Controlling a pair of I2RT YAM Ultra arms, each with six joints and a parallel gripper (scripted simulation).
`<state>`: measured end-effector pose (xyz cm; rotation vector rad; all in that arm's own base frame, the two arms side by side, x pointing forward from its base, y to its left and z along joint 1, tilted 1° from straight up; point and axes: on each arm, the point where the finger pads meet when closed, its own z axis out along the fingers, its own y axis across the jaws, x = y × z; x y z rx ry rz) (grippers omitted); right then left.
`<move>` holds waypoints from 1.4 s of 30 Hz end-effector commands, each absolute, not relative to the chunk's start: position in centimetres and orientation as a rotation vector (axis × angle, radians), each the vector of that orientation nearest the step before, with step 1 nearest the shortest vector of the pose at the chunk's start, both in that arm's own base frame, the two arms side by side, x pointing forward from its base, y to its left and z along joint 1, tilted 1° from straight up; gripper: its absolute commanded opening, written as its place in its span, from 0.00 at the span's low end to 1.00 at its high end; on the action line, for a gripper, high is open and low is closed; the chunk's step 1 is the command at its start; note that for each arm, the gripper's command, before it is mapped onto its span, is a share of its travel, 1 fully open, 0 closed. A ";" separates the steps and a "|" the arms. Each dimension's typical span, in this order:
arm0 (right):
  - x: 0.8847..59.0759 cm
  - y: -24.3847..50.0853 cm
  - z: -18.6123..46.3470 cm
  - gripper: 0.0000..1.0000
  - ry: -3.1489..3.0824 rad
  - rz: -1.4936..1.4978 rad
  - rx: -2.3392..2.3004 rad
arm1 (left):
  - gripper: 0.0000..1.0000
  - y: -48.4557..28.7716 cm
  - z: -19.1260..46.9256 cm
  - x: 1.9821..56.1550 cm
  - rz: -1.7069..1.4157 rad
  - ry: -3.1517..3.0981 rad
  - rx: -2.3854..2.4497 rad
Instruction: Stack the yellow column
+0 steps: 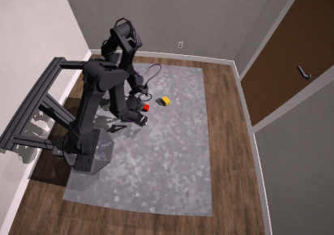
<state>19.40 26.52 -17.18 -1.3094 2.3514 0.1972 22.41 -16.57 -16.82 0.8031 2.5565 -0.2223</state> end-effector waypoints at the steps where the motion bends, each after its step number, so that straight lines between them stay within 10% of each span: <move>1: 19.6 26.9 -16.9 1.00 2.336 0.213 -1.289 | 1.00 -16.3 -17.0 22.0 -0.228 2.556 0.817; 12: 19.6 26.9 -16.9 1.00 2.336 0.213 -1.289 | 1.00 -14.8 -16.7 23.5 -0.142 2.698 0.619; 31: 19.6 26.9 -16.9 1.00 2.336 0.213 -1.289 | 1.00 -16.2 -17.5 5.5 -0.117 3.151 1.205; 42: 19.6 26.9 -16.9 1.00 2.336 0.213 -1.289 | 1.00 -21.8 -18.3 8.0 -0.205 2.552 1.565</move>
